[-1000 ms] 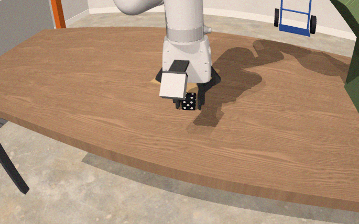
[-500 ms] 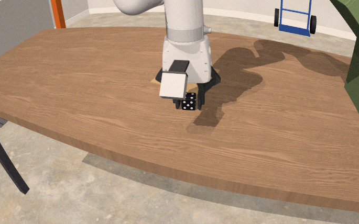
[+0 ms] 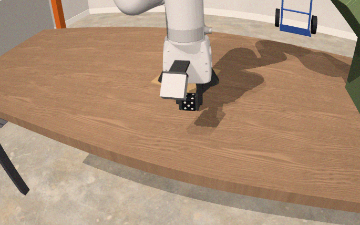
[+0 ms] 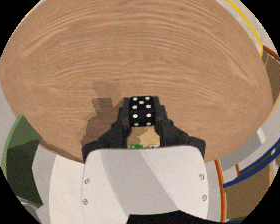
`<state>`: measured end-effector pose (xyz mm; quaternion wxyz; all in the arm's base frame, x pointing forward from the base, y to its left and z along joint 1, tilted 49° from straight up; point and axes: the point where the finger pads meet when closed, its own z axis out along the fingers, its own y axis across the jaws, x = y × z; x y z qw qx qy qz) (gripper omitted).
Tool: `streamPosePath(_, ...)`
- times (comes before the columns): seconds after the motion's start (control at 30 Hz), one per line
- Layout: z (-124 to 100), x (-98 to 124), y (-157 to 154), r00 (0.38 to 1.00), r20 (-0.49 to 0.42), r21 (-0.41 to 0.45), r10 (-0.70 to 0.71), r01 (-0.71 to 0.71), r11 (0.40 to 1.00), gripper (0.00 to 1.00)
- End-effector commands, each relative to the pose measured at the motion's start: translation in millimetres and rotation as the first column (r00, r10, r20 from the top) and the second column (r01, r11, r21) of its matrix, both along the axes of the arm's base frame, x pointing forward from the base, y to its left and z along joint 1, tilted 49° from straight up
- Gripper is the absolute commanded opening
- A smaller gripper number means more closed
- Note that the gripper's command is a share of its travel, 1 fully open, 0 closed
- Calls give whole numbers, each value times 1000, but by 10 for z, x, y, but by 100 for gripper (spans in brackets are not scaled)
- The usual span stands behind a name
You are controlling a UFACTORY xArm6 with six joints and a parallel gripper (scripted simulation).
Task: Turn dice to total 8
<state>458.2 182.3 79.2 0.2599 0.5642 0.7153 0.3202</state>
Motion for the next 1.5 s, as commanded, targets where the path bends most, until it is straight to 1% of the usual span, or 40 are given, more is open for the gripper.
streamPosePath(0.0, 5, 0, 2, 1000, 1, 0, 0, 0, 1000, 27)
streamPosePath(1.03, 17, -13, -1, 1000, 1, 0, 0, 0, 1000, 27)
streamPosePath(1.13, 82, -86, -17, 1000, 1, 0, 0, 0, 1000, 27)
streamPosePath(1.33, 364, -399, -88, 1000, 1, 0, 0, 0, 1000, 27)
streamPosePath(1.4, 364, -399, -88, 1000, 1, 0, 0, 0, 1000, 27)
streamPosePath(1.47, 466, -513, -113, 1000, 1, 0, 0, 0, 1000, 27)
